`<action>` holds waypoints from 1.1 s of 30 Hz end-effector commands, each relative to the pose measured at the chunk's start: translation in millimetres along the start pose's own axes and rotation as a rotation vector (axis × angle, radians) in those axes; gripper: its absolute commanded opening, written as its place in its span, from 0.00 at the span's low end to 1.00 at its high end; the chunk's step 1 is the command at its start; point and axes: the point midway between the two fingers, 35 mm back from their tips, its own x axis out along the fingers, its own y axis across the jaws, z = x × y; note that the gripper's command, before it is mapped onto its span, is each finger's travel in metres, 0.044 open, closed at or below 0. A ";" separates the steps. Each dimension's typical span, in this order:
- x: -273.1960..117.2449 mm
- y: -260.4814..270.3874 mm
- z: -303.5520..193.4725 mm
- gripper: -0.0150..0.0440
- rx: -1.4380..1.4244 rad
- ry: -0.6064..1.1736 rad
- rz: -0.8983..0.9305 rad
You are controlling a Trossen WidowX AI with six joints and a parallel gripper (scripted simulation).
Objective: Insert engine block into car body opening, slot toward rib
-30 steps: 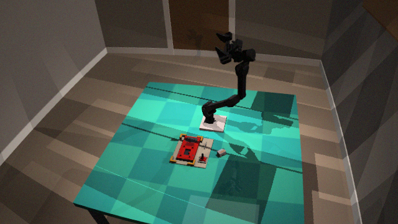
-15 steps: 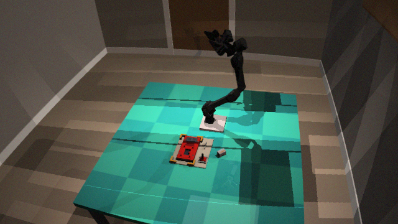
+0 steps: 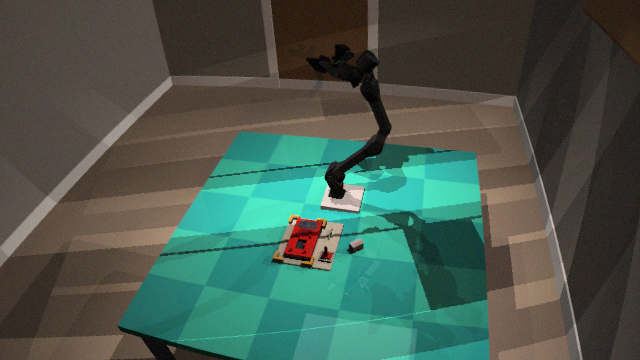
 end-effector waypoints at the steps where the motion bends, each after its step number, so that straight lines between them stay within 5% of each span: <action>1: 11.5 -16.2 -11.3 1.00 0.122 0.048 -0.003; 33: 83.4 -37.7 -129.9 1.00 0.819 0.481 0.028</action>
